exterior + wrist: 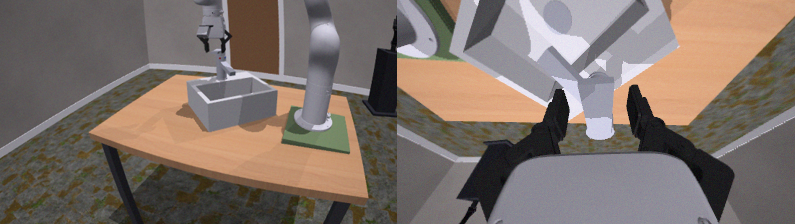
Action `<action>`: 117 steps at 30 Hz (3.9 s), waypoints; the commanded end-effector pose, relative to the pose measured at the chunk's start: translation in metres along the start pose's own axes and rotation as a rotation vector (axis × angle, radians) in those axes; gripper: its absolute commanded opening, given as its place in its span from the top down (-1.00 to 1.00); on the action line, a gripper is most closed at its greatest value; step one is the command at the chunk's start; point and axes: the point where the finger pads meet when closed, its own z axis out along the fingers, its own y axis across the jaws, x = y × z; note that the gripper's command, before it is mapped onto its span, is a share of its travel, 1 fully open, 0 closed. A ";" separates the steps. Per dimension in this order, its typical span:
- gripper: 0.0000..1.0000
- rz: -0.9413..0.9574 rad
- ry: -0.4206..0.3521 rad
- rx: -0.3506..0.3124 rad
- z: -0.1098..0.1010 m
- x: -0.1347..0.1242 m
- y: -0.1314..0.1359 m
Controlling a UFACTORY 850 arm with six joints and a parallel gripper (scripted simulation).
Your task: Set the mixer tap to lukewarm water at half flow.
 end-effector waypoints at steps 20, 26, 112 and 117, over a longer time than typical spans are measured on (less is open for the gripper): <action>-0.45 0.000 0.000 -0.002 0.017 0.000 0.001; -0.45 0.000 0.000 -0.002 0.019 0.000 0.001; 1.00 -0.347 -0.001 -0.002 0.019 -0.005 -0.028; 1.00 -0.485 -0.001 -0.002 0.019 -0.010 -0.039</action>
